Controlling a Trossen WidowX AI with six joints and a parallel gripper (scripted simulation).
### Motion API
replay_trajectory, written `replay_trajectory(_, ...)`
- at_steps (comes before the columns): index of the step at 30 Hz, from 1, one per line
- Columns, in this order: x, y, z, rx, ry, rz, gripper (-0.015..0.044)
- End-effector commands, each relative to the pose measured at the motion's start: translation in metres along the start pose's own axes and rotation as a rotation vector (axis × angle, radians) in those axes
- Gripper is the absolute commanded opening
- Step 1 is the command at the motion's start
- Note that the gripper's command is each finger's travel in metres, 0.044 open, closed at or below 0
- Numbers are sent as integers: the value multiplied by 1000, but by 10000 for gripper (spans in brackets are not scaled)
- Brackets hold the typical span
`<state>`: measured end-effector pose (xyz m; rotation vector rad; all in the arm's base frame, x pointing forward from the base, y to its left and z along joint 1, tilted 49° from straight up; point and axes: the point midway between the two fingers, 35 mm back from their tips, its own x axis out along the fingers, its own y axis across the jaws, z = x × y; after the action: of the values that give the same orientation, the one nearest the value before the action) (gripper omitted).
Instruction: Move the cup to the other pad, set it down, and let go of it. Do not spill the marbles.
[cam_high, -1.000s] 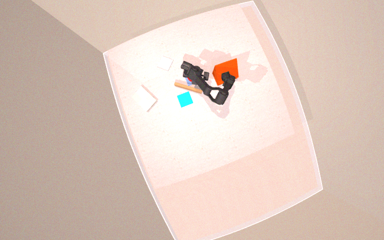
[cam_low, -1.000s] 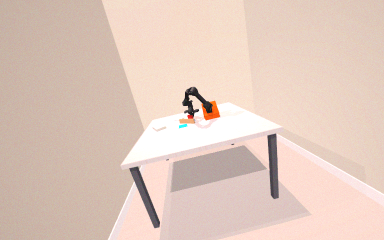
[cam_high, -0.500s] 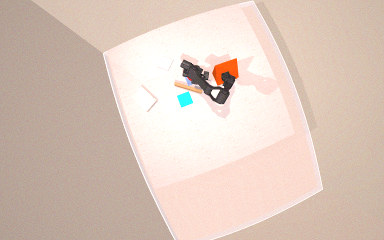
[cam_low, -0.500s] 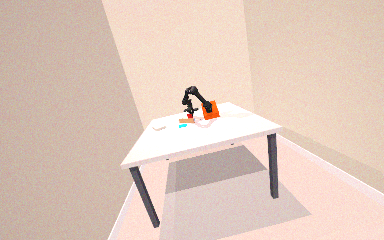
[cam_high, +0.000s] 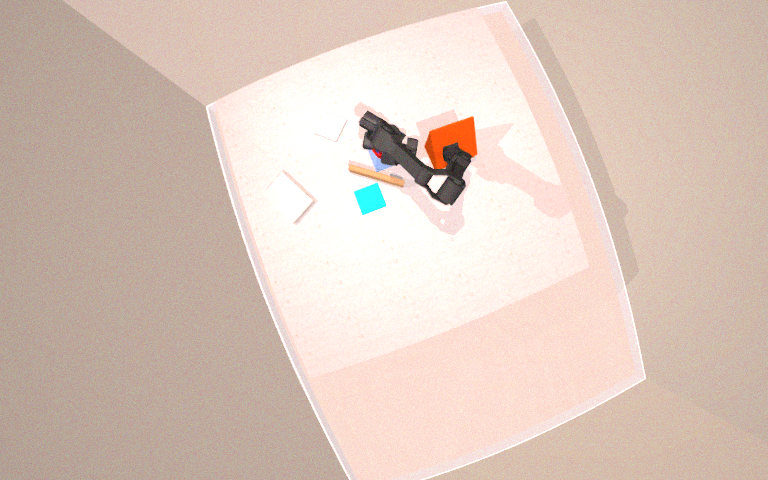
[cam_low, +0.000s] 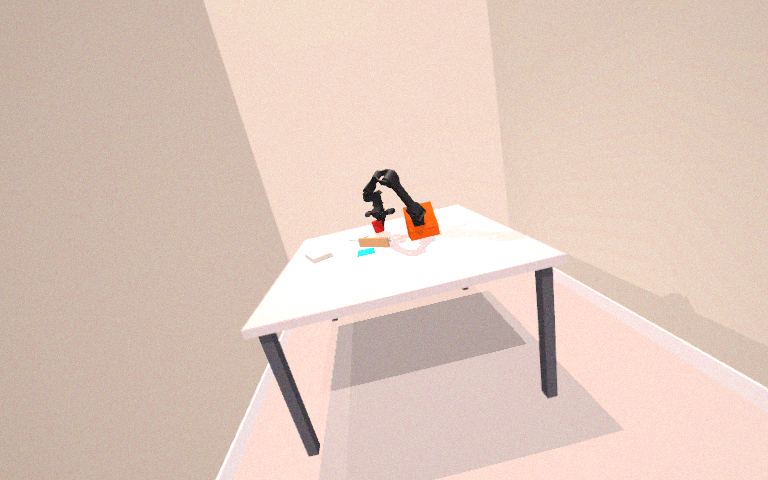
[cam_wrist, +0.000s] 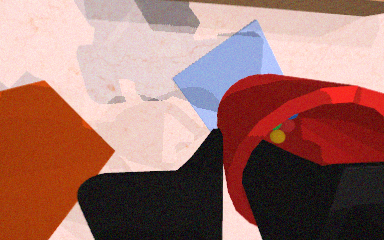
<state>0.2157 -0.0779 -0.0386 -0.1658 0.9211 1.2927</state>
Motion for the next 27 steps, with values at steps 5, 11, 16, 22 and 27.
replay_trajectory(5,-18,-1,0,-3,1,2,0)
replay_trajectory(11,-15,-1,0,0,-1,-2,0)
replay_trajectory(16,-15,-1,0,0,-1,-2,0)
replay_trajectory(22,-15,-1,1,0,-1,-2,0)
replay_trajectory(27,-16,-2,8,-1,0,-1,0)
